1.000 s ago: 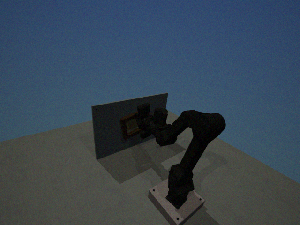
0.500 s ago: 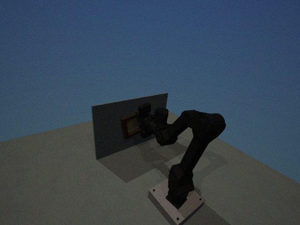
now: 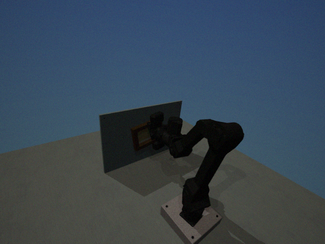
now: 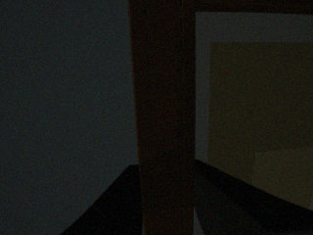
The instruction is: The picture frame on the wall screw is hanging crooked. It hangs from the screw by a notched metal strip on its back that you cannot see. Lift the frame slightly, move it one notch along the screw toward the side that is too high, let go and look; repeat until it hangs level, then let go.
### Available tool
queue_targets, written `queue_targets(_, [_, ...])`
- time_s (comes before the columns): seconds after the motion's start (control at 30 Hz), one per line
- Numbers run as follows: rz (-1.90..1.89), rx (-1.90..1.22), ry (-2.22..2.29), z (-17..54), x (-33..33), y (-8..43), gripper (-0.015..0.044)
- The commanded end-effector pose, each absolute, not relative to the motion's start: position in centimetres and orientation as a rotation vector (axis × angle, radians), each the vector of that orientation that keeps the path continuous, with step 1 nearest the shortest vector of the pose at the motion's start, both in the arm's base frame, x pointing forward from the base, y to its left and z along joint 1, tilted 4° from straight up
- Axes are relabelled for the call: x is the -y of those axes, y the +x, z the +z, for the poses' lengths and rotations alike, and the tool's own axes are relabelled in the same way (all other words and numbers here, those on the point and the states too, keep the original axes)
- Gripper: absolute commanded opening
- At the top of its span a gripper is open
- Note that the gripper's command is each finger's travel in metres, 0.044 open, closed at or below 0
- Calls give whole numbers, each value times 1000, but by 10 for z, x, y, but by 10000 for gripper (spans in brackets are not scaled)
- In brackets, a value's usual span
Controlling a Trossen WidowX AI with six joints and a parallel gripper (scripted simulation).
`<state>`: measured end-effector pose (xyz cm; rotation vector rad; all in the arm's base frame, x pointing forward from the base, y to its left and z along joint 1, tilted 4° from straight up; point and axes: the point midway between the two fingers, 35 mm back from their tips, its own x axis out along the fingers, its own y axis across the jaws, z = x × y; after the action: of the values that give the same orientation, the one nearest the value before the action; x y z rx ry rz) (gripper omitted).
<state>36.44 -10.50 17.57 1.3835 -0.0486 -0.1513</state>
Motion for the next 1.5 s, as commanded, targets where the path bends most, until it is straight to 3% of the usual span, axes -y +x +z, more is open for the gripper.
queue_targets(0.0, [-136, 61, 1381, 180, 105, 366, 0])
queue_targets(1.47, [-148, 56, 1424, 170, 108, 365, 0])
